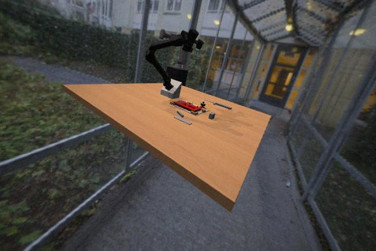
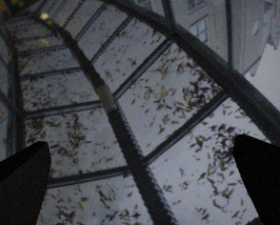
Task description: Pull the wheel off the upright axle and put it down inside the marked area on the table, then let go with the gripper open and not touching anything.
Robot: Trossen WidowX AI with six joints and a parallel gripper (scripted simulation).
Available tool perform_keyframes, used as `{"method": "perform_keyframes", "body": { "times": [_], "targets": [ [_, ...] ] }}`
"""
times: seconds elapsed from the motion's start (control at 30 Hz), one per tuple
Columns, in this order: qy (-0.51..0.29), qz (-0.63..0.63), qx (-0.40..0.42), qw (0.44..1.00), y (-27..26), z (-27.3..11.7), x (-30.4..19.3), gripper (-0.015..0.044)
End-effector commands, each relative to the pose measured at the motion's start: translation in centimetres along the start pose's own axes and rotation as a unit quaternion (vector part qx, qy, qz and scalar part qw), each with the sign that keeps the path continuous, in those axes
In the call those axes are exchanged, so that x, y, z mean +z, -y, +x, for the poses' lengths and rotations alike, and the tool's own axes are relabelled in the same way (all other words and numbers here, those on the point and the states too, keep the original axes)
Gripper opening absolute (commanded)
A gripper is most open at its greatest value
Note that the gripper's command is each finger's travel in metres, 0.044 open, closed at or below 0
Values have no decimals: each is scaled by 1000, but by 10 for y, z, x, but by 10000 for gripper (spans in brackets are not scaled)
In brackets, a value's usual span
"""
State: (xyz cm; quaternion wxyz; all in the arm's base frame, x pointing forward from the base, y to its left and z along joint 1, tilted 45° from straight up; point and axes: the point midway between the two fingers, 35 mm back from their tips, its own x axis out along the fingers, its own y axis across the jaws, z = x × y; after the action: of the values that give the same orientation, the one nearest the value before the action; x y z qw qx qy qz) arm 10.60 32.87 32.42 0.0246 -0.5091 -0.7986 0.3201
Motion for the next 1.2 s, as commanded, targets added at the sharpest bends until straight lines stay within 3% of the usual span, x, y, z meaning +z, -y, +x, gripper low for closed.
{"method": "perform_keyframes", "body": {
  "times": [0.0, 0.1, 0.37, 0.67, 0.93, 1.17],
  "targets": [
    [1, -2, 3, 1000, -2, 0, 0, 374],
    [16, -27, 44, 999, -27, 2, 6, 300],
    [114, -119, 165, 972, -108, -4, 37, 300],
    [302, -234, 232, 894, -188, -33, 88, 300],
    [497, -316, 191, 785, -239, -75, 140, 300],
    [658, -366, 60, 656, -270, -123, 187, 300]
  ]
}}
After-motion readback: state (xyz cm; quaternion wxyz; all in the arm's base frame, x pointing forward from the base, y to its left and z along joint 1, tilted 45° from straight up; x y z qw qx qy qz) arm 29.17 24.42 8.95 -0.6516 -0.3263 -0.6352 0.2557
